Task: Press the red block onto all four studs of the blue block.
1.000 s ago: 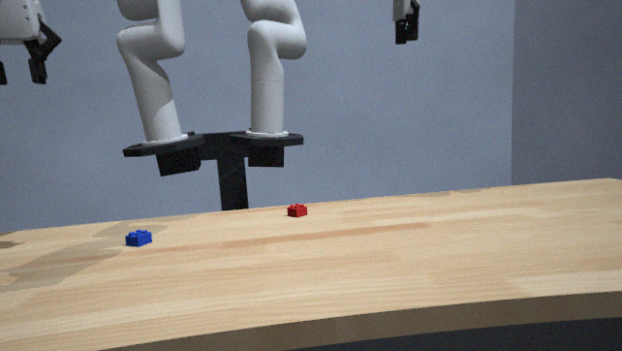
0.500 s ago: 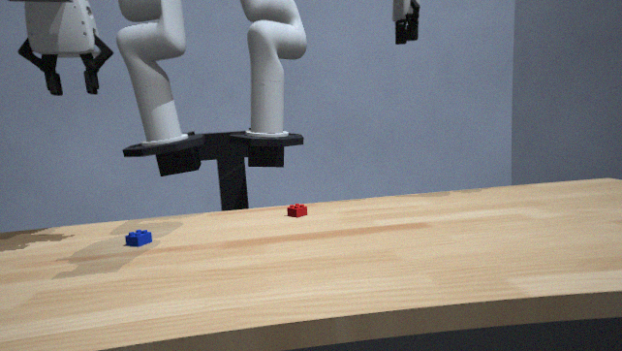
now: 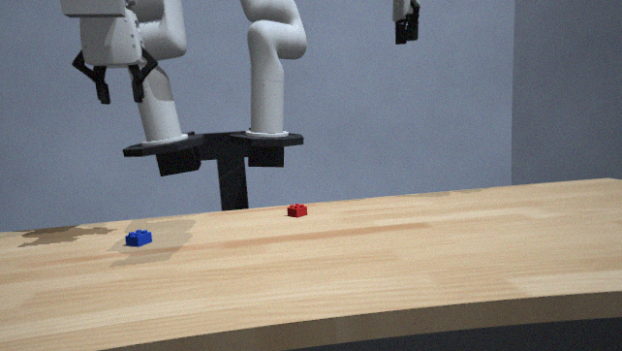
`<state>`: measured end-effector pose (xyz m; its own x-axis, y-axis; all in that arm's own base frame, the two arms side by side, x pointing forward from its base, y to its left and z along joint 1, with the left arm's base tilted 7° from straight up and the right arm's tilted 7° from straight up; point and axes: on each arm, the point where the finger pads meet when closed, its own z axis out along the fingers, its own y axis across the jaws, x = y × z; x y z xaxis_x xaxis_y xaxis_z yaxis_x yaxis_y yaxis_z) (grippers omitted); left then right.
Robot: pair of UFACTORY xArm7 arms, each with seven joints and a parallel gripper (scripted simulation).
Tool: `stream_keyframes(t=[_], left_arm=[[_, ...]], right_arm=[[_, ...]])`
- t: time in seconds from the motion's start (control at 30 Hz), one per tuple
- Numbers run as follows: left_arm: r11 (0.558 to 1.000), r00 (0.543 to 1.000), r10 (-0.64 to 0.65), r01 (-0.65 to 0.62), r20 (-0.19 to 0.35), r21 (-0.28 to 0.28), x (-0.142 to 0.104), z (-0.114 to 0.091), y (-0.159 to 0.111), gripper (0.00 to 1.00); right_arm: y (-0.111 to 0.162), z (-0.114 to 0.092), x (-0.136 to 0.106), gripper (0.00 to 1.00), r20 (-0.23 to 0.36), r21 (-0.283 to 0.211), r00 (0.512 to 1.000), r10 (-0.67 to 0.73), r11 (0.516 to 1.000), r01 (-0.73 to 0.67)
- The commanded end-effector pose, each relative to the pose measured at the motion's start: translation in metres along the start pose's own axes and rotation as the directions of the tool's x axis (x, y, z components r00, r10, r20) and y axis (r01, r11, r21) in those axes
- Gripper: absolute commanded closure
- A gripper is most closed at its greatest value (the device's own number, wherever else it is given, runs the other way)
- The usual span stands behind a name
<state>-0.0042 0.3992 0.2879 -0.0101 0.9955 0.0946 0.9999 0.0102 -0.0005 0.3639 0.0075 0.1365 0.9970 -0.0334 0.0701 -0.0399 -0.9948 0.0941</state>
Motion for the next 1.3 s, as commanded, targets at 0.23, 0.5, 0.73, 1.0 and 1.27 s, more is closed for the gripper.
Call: stream_keyframes(t=[0.23, 0.5, 0.73, 1.0, 1.27], left_arm=[[1.0, 1.0, 0.0, 0.0, -0.003, 0.0, 0.001, -0.001, 0.0, 0.0], [1.0, 1.0, 0.0, 0.0, -0.003, 0.0, 0.001, -0.001, 0.0, 0.0], [1.0, 1.0, 0.0, 0.0, -0.003, 0.0, 0.001, -0.001, 0.0, 0.0], [1.0, 1.0, 0.0, 0.0, -0.003, 0.0, 0.001, -0.001, 0.0, 0.0], [1.0, 1.0, 0.0, 0.0, -0.003, 0.0, 0.001, -0.001, 0.0, 0.0]], right_arm=[[-0.018, 0.004, -0.004, 0.41, -0.004, -0.001, 1.0, 0.002, 1.0, -0.002], [-0.078, 0.019, -0.021, 0.41, -0.003, -0.001, 1.0, 0.001, 1.0, -0.001], [-0.078, 0.019, -0.021, 0.41, -0.003, -0.001, 1.0, 0.001, 1.0, -0.001], [-0.14, 0.035, -0.04, 0.41, -0.003, 0.0, 1.0, 0.001, 1.0, -0.001], [-0.14, 0.035, -0.04, 0.41, -0.003, 0.0, 1.0, 0.001, 1.0, -0.001]])
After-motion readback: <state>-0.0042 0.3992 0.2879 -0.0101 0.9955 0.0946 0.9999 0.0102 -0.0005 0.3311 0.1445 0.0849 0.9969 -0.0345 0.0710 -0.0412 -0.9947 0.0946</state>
